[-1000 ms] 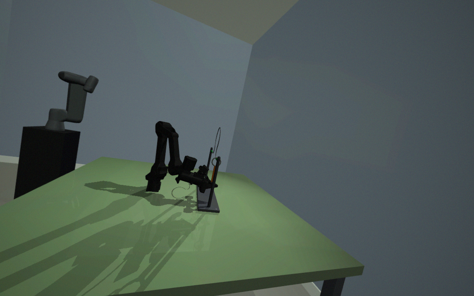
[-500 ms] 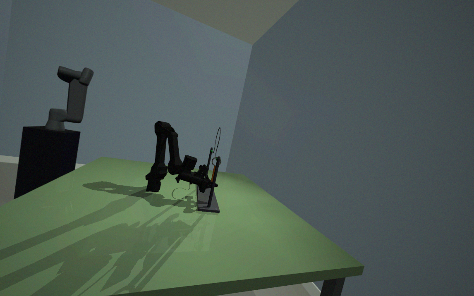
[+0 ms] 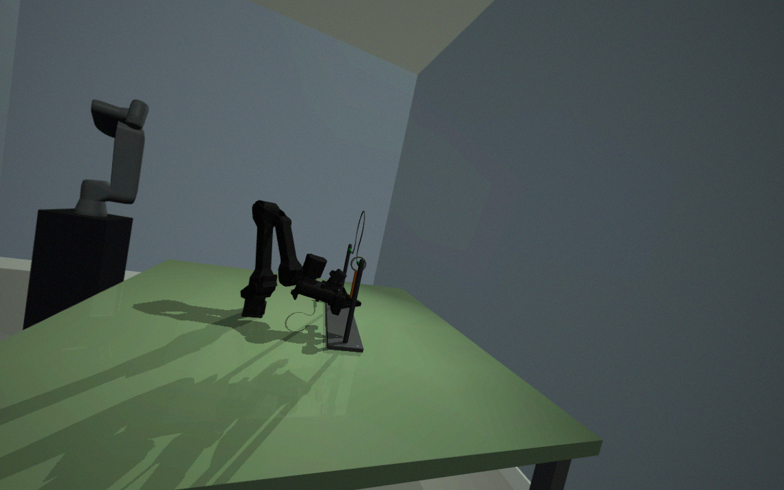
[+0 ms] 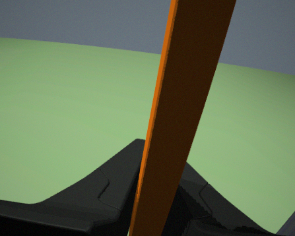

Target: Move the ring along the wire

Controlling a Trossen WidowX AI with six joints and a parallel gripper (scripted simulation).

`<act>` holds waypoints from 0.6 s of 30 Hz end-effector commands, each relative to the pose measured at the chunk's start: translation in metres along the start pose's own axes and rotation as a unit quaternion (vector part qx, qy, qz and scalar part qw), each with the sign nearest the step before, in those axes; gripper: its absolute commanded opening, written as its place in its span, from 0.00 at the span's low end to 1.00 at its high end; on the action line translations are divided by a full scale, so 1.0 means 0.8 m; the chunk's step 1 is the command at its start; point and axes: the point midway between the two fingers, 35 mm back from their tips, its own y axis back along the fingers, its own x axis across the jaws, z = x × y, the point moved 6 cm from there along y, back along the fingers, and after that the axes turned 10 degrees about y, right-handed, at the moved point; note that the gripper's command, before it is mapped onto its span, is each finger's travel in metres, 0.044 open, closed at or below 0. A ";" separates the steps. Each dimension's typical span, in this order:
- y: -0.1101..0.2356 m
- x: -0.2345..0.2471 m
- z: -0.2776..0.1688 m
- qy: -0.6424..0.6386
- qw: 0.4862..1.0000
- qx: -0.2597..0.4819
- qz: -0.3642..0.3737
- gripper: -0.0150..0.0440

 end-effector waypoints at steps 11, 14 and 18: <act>0.000 0.002 0.001 -0.001 1.000 0.000 0.001 0.00; 0.000 0.005 0.002 -0.001 1.000 0.000 0.001 0.00; 0.000 0.010 0.003 -0.001 1.000 0.001 0.001 0.00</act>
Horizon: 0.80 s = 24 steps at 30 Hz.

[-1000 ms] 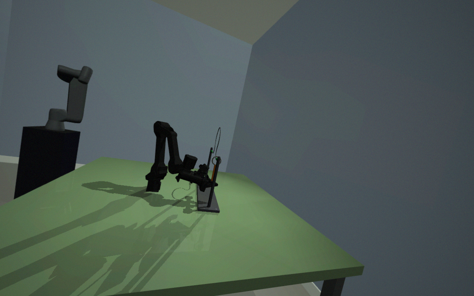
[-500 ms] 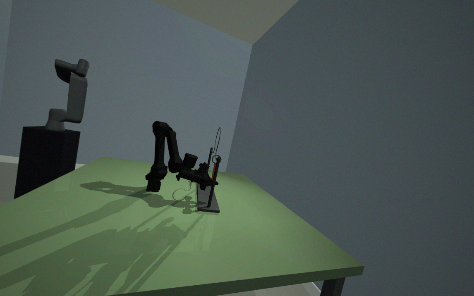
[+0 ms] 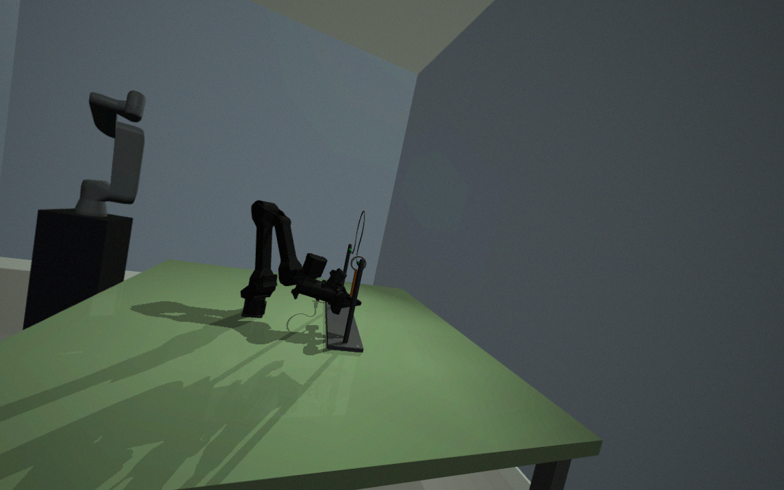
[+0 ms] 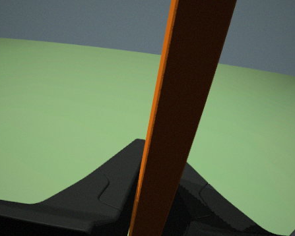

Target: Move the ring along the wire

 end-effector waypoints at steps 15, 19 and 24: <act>0.000 0.024 0.004 -0.005 1.000 0.002 0.002 0.00; 0.000 0.030 0.006 -0.009 1.000 0.002 0.002 0.00; 0.000 0.038 0.007 -0.016 1.000 0.002 0.004 0.00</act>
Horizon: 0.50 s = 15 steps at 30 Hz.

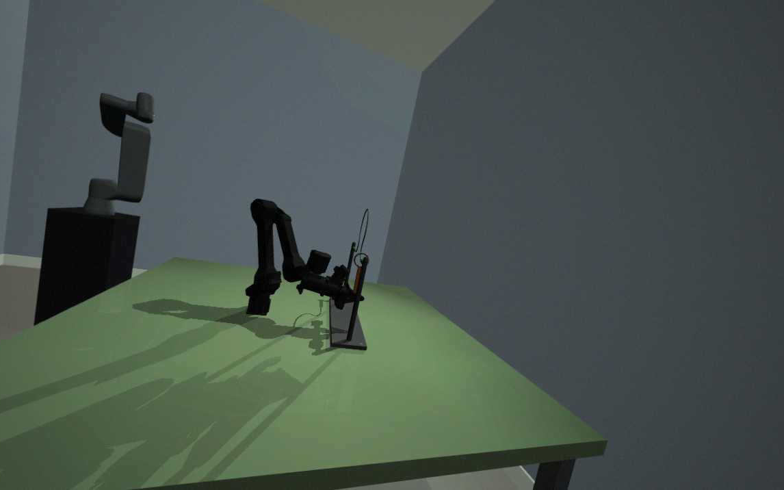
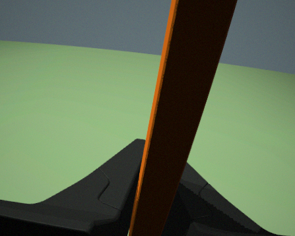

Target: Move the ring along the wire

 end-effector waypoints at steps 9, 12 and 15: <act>0.001 0.025 0.003 -0.034 0.999 0.001 0.006 0.00; 0.001 0.033 0.005 -0.049 0.999 0.000 0.009 0.00; 0.001 0.042 0.008 -0.069 0.998 -0.001 0.013 0.00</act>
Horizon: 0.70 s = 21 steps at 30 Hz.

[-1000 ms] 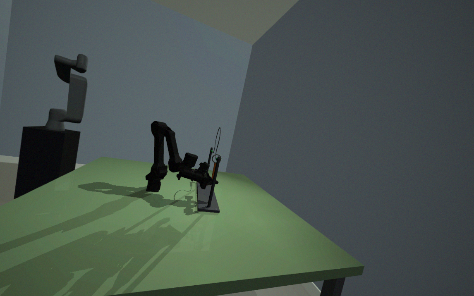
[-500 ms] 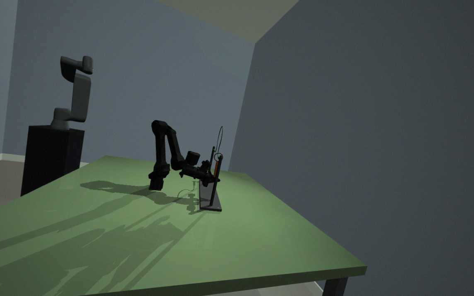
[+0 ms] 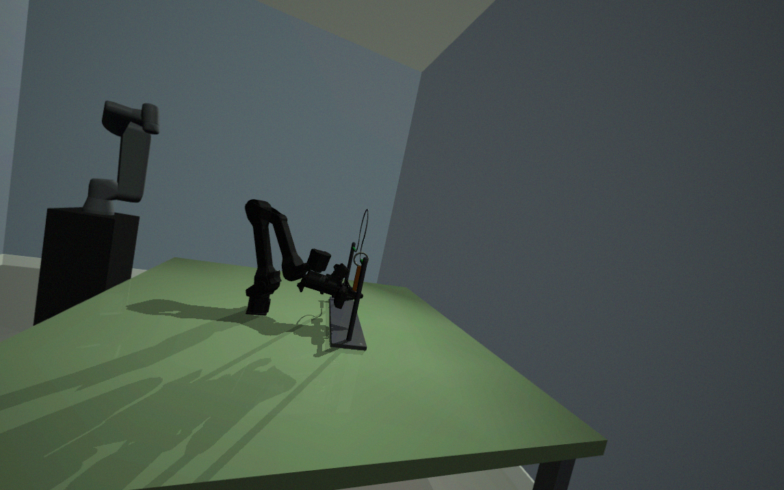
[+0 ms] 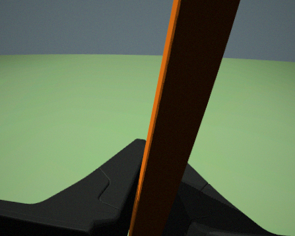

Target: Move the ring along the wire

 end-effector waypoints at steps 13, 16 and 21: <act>0.002 0.059 0.016 -0.137 0.990 -0.004 0.025 0.00; 0.002 0.069 0.022 -0.165 0.986 -0.006 0.030 0.00; 0.008 0.083 0.033 -0.208 0.977 0.007 0.044 0.00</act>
